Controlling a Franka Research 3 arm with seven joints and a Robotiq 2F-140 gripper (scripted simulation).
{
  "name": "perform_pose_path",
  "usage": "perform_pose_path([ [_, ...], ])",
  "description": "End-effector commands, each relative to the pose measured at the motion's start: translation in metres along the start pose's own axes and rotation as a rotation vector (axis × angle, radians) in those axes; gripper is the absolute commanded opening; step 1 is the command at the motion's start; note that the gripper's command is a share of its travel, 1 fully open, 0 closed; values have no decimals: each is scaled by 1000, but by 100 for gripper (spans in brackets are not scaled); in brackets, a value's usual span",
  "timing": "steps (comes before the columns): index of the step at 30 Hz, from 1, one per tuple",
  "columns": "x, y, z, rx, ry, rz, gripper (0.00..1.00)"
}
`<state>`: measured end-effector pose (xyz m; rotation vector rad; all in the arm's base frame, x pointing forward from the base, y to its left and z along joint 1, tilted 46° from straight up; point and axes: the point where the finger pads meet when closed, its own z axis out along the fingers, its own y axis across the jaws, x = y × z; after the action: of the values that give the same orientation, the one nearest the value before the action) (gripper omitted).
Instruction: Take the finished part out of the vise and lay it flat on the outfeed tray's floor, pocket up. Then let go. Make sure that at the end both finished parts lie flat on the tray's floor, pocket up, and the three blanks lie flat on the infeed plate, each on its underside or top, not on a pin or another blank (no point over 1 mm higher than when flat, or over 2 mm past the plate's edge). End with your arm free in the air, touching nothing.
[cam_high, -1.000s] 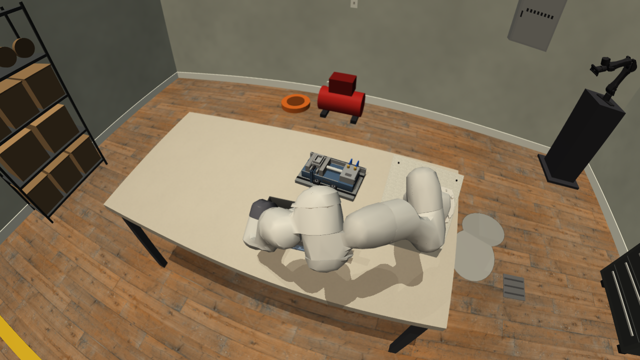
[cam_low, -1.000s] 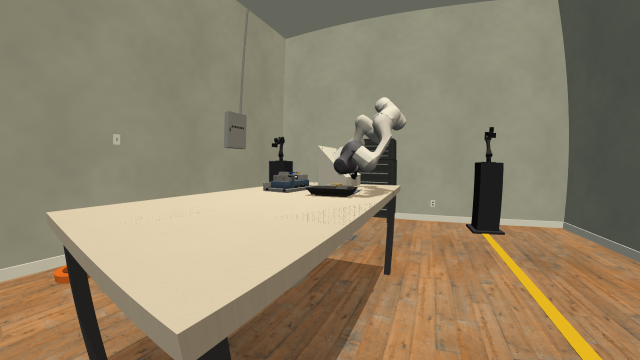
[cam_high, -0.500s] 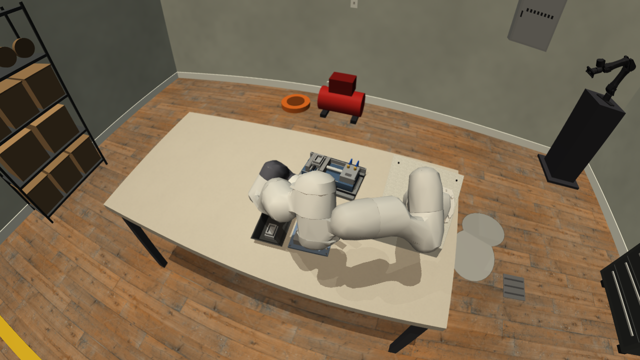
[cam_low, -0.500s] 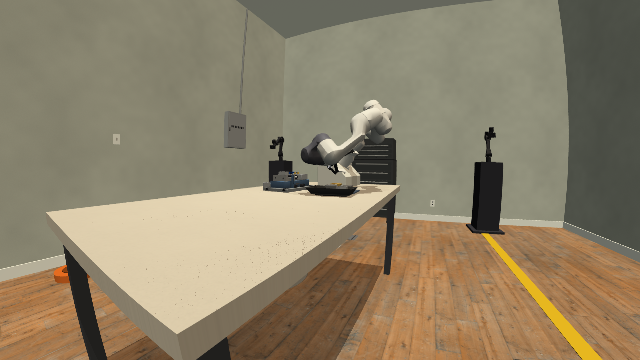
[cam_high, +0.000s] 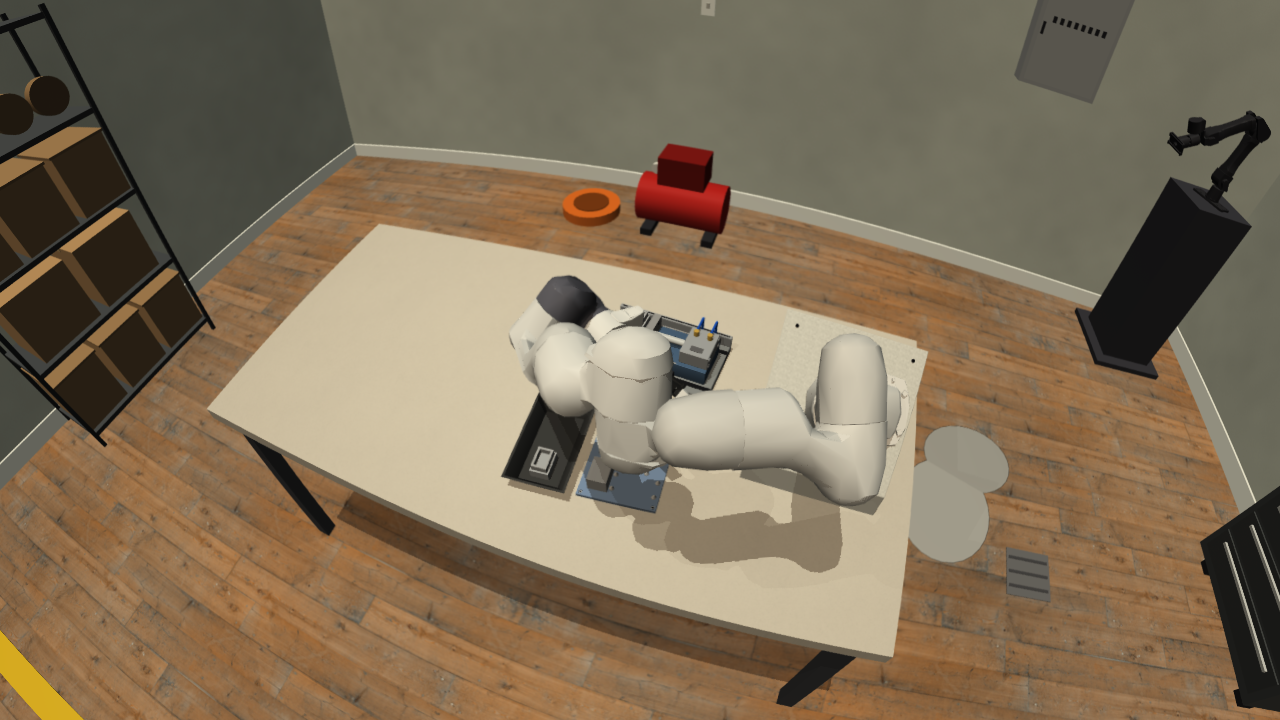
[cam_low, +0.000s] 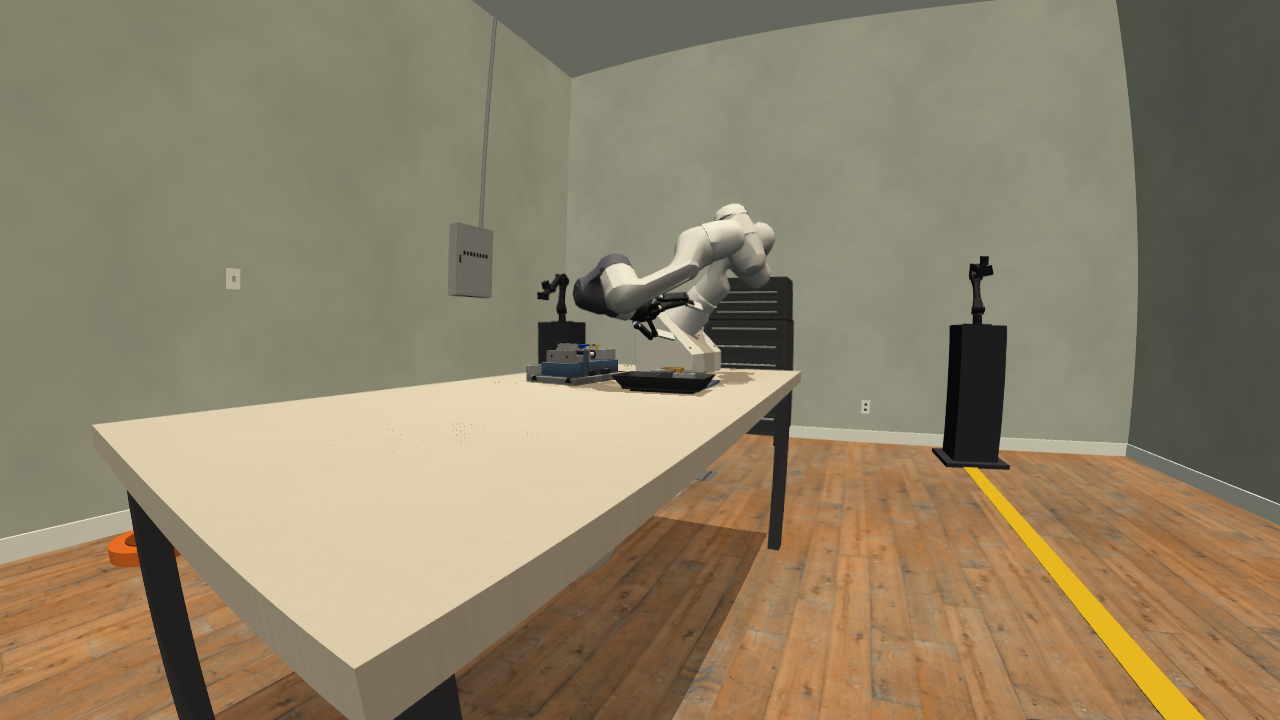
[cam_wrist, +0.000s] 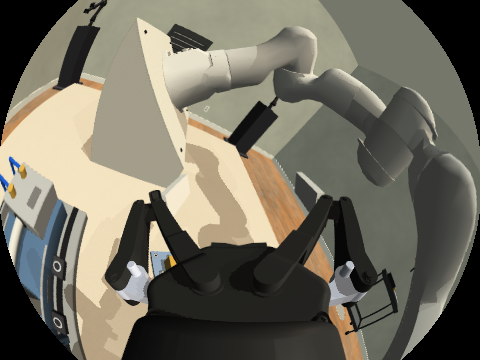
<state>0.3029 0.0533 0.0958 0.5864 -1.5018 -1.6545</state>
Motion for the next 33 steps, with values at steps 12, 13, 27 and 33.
perform_pose_path([
  [12, 9, -16, -45, -60, -220, 270, 100],
  [13, 10, -17, -47, -62, -229, 279, 100],
  [27, 12, -21, -54, -70, -260, 308, 100],
  [33, 12, -21, -54, -70, -260, 308, 100],
])
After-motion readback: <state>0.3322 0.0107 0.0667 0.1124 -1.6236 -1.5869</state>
